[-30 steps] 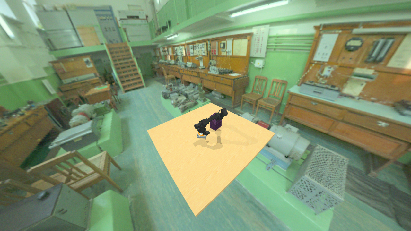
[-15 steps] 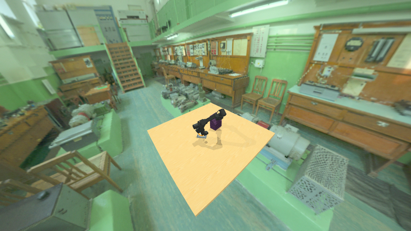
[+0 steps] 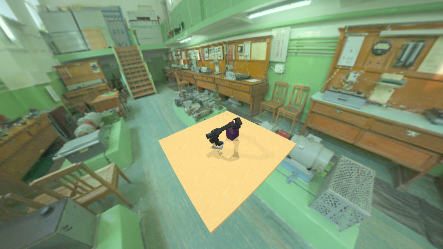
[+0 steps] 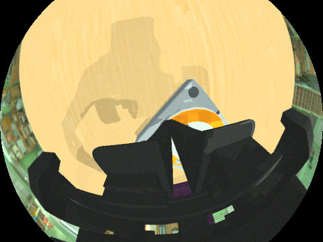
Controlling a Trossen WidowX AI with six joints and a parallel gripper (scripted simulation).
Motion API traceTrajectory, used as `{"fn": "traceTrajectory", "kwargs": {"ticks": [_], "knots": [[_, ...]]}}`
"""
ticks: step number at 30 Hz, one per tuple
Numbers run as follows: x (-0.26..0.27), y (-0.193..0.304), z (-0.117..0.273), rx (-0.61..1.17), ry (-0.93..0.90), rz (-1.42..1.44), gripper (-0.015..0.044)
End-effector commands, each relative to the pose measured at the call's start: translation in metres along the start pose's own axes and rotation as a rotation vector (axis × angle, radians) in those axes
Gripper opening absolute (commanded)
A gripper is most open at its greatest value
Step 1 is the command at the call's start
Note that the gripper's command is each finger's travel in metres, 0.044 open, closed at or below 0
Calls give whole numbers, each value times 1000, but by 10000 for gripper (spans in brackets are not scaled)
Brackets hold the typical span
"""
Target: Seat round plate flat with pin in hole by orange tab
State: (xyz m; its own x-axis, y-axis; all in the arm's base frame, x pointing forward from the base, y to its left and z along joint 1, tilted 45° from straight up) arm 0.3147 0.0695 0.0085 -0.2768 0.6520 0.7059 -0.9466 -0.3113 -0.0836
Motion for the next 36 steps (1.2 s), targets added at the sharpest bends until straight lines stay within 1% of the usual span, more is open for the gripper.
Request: {"fn": "traceTrajectory", "kwargs": {"ticks": [1, 36], "knots": [[-7, -1, 0, 4, 3, -3, 0], [-40, 0, 2, 4, 5, -3, 0]]}}
Point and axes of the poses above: the point midway between the two fingers, 35 mm back from their tips, its own z axis back along the fingers, its own x axis across the jaws, y = z × x, the point moved 8 cm from there along z, back along the fingers, and after that the axes turned 11 degrees about z, right-handed, at the moved point
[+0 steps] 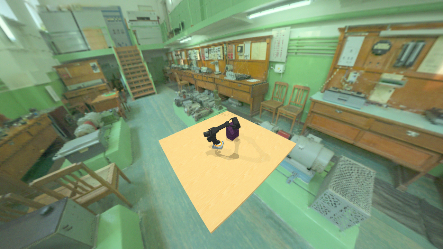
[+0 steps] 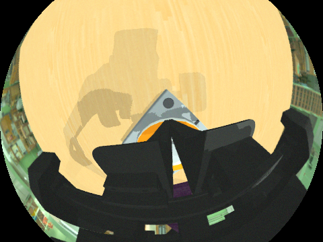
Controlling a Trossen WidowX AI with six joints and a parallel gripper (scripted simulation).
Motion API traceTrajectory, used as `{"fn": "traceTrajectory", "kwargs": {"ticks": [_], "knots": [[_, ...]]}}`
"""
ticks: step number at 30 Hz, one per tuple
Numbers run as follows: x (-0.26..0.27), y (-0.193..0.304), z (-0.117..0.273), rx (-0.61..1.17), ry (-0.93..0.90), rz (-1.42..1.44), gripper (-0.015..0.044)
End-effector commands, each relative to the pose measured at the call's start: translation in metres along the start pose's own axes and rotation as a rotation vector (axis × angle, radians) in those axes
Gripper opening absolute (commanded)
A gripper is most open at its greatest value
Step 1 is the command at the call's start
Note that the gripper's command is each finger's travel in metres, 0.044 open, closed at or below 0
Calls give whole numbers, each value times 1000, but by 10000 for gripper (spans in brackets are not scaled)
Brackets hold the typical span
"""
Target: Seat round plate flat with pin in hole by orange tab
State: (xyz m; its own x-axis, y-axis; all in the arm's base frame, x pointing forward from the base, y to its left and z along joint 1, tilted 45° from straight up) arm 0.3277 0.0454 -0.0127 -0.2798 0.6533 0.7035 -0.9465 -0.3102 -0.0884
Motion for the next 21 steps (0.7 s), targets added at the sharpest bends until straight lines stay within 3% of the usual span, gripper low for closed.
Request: {"fn": "traceTrajectory", "kwargs": {"ticks": [1, 21], "knots": [[-7, 3, -1, 8, 2, -6, 0], [-24, 15, -1, 8, 3, -6, 0]]}}
Point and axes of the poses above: the point midway between the two fingers, 35 mm back from their tips, its own z axis back along the fingers, its own x axis across the jaws, y = z × x, the point moved 8 cm from there along z, back along the fingers, and after that the axes turned 11 degrees about z, right-handed, at the moved point
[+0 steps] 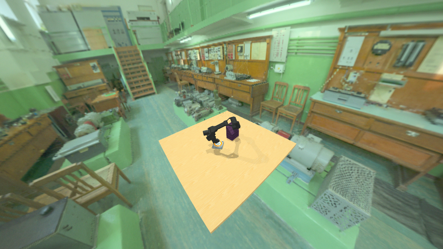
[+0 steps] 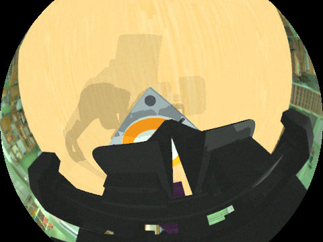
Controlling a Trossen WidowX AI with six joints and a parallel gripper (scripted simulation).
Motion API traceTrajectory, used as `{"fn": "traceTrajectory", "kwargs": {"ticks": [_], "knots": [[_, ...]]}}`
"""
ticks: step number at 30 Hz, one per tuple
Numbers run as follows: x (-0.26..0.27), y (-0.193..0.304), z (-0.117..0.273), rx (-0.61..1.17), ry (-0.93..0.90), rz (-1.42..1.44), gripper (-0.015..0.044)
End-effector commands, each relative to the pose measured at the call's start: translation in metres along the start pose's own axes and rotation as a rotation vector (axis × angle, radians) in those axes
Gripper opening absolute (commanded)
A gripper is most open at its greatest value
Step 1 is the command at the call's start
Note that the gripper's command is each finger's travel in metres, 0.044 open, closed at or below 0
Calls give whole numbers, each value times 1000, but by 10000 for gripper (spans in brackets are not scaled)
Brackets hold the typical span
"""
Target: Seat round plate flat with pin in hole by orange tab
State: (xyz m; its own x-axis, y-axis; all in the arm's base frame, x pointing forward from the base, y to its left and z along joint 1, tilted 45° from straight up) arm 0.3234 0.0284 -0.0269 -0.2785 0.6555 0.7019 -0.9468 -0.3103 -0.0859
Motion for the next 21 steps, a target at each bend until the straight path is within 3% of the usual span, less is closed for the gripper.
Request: {"fn": "traceTrajectory", "kwargs": {"ticks": [1, 6, 14, 21], "knots": [[-5, 5, -2, 7, 0, -4, 0], [-7, 5, 0, 7, 1, -4, 0], [-4, 8, 41, 7, 2, -4, 0], [-6, 9, 32, 9, -4, -15, 0]]}}
Point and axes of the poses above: the point midway between the two fingers, 35 mm back from their tips, its own z axis back along the fingers, its own x axis across the jaws, y = z × x, the point moved 8 cm from there along z, back along the fingers, and after that the axes turned 11 degrees about z, right-handed, at the moved point
